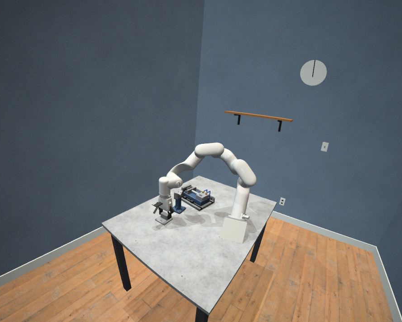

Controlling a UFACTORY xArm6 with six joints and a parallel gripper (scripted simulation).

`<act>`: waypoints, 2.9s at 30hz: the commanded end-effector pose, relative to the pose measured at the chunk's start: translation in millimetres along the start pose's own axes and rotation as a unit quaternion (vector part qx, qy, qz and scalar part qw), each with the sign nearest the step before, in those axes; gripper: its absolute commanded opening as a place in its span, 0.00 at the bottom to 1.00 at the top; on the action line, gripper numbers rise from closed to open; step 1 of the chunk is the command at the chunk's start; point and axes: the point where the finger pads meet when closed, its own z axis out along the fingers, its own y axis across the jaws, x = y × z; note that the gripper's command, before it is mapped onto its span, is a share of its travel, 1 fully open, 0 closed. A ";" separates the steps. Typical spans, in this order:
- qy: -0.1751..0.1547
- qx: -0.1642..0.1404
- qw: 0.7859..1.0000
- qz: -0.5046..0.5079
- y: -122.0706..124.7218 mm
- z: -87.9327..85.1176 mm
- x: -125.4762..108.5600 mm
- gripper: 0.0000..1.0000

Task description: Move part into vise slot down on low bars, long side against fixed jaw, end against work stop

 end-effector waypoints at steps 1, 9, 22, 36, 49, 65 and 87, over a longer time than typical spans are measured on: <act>0.001 -0.002 1.000 0.000 1.4 -1.1 0.7 0.89; 0.001 -0.002 1.000 0.000 1.4 -0.8 0.7 0.89; 0.001 -0.002 1.000 0.000 1.4 -0.8 0.7 0.00; 0.001 -0.002 1.000 0.000 1.4 -0.8 0.7 0.00; 0.001 -0.002 1.000 0.000 1.4 -0.8 0.7 0.00; 0.001 -0.002 1.000 0.000 1.4 -2.7 0.7 0.00; 0.001 -0.002 1.000 0.000 1.0 -47.2 0.6 0.00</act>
